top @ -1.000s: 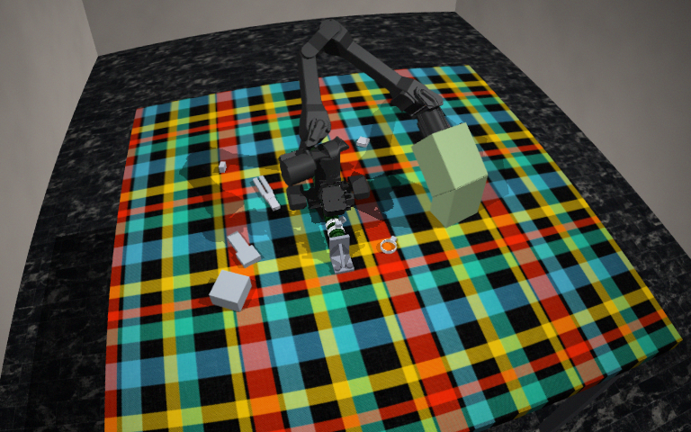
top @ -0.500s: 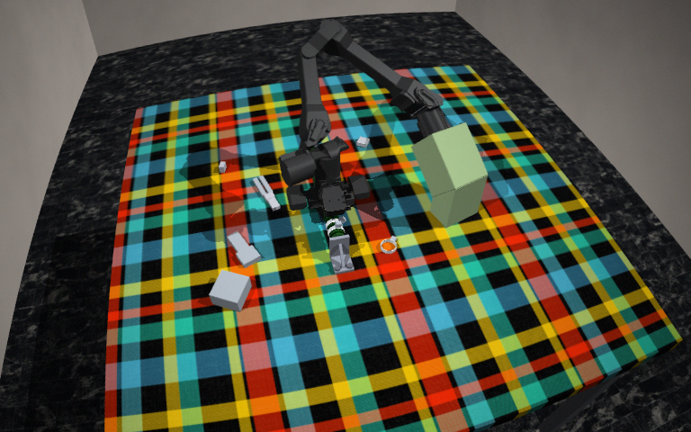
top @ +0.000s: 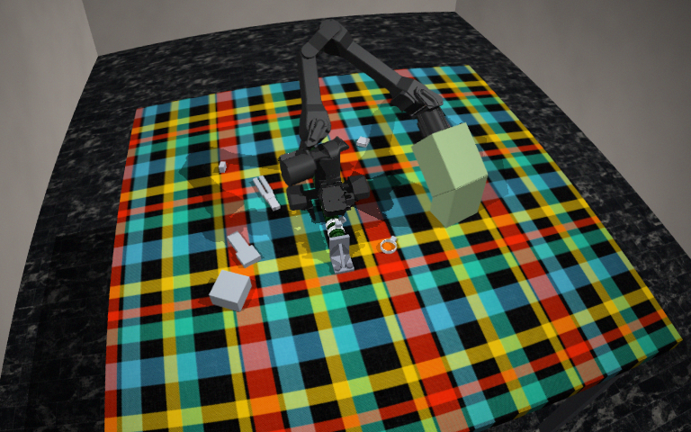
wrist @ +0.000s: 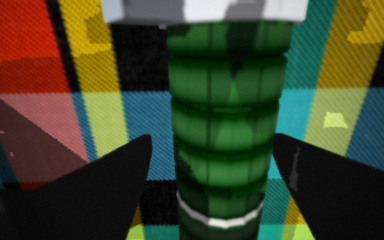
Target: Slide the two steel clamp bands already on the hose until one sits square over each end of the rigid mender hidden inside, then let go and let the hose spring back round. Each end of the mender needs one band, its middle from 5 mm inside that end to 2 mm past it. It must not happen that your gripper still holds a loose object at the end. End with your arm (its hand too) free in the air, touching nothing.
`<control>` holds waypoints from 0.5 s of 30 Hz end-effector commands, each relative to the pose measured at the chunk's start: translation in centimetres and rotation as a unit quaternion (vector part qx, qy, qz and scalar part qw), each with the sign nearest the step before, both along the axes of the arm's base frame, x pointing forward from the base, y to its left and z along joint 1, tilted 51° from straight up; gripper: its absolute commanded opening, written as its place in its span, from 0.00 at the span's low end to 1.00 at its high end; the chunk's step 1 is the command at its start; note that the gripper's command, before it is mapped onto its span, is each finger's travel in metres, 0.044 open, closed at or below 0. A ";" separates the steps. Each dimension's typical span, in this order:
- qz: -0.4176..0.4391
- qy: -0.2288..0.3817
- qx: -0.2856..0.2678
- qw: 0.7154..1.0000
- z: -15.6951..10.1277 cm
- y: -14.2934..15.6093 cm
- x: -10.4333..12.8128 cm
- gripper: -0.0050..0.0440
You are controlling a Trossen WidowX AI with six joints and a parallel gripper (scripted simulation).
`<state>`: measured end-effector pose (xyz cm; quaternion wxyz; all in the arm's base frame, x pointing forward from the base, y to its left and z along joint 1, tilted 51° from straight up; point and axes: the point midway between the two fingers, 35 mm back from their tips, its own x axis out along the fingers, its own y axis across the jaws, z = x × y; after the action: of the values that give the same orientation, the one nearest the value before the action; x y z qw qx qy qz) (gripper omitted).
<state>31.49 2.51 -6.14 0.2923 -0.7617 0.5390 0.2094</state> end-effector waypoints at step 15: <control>0.001 0.001 -0.002 1.000 6.6 -0.3 -1.4 1.00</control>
<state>30.70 2.39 -0.66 0.2925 -0.7633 0.5370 0.2087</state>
